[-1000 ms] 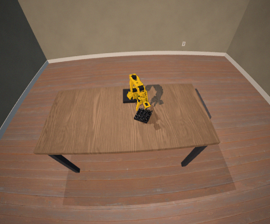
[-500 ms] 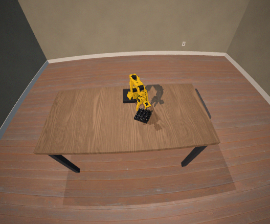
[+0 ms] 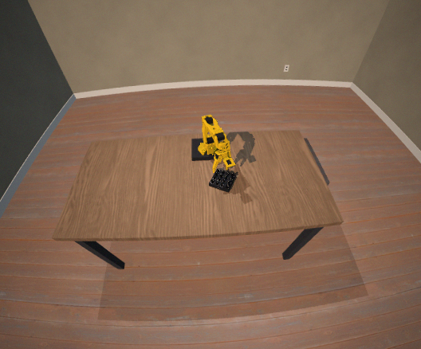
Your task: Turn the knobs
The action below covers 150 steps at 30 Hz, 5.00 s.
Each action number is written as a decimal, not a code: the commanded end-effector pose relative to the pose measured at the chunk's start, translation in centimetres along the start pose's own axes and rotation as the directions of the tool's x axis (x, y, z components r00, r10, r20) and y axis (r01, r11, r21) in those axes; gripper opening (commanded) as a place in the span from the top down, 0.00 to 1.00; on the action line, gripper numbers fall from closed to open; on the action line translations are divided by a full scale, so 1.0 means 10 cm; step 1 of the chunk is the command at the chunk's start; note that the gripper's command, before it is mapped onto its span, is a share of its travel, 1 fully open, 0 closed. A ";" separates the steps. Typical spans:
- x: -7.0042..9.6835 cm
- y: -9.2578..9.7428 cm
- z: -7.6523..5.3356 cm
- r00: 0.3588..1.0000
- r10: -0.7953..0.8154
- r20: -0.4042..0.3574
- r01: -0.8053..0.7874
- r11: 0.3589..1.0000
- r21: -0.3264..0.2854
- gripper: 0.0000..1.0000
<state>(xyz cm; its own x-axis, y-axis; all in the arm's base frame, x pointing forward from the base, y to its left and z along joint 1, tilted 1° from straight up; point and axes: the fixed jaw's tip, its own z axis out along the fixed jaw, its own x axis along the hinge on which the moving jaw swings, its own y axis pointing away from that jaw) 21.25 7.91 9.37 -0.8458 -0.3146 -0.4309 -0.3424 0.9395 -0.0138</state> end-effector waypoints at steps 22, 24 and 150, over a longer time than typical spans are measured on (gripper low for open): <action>-0.02 0.03 0.01 1.000 0.001 0.005 -0.001 1.000 -0.006 0.60; -0.02 0.03 0.01 1.000 0.001 0.005 -0.001 1.000 -0.006 0.60; 0.75 0.22 0.28 0.908 -0.008 -0.420 0.001 1.000 -0.017 0.90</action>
<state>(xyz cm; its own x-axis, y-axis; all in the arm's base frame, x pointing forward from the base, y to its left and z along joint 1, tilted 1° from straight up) 15.59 7.92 4.21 -0.9368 -0.3487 -0.0292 -0.3489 0.9372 0.0010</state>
